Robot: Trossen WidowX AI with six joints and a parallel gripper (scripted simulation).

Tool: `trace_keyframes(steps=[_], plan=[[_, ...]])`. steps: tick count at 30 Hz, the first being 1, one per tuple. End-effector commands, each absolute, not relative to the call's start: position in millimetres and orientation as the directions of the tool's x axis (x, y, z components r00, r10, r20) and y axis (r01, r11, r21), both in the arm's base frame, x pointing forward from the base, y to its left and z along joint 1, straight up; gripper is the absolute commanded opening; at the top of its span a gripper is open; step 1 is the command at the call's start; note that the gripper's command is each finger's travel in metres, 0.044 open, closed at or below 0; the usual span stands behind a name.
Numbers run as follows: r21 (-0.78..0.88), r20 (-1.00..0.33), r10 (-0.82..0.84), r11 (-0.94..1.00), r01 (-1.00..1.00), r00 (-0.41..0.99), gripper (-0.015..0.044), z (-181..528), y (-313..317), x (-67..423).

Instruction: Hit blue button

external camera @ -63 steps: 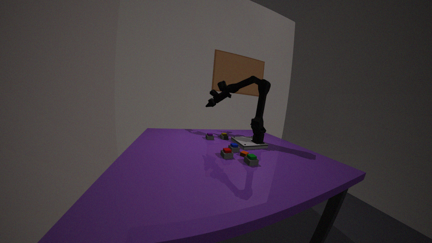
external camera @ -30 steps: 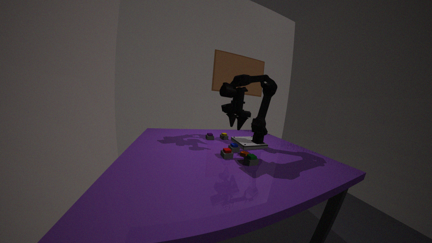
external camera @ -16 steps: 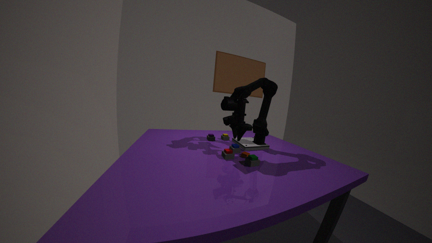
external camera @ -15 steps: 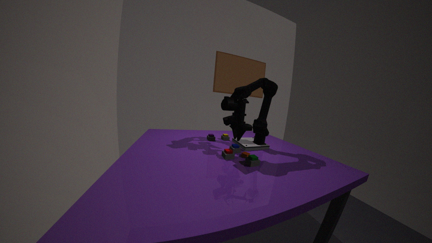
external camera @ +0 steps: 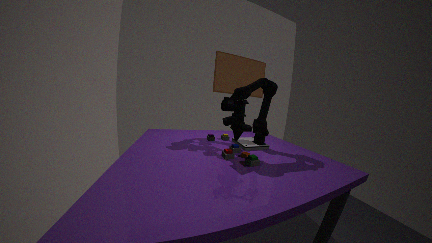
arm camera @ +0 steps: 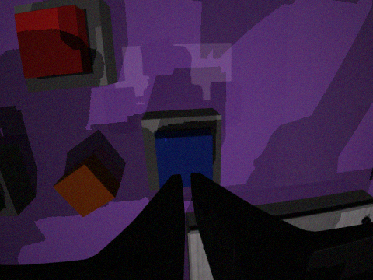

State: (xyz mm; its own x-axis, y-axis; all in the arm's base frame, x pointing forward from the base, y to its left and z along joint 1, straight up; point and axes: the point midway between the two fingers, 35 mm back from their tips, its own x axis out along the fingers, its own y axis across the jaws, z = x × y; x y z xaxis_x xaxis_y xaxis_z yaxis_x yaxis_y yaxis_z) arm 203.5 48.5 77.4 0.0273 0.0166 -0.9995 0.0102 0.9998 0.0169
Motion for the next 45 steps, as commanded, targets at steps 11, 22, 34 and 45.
trace_keyframes(steps=[11,22,34,45], plan=[[0.01,-1.0,0.009,1.0,0.017,0.022,0.002,54.3,47.6,202.8],[0.01,-1.0,0.009,1.0,0.017,0.022,0.002,43.8,47.5,202.4],[0.01,-1.0,0.009,1.0,0.017,0.022,0.002,43.8,47.5,202.4],[0.01,-1.0,0.009,1.0,0.017,0.022,0.002,78.1,47.3,201.8]])
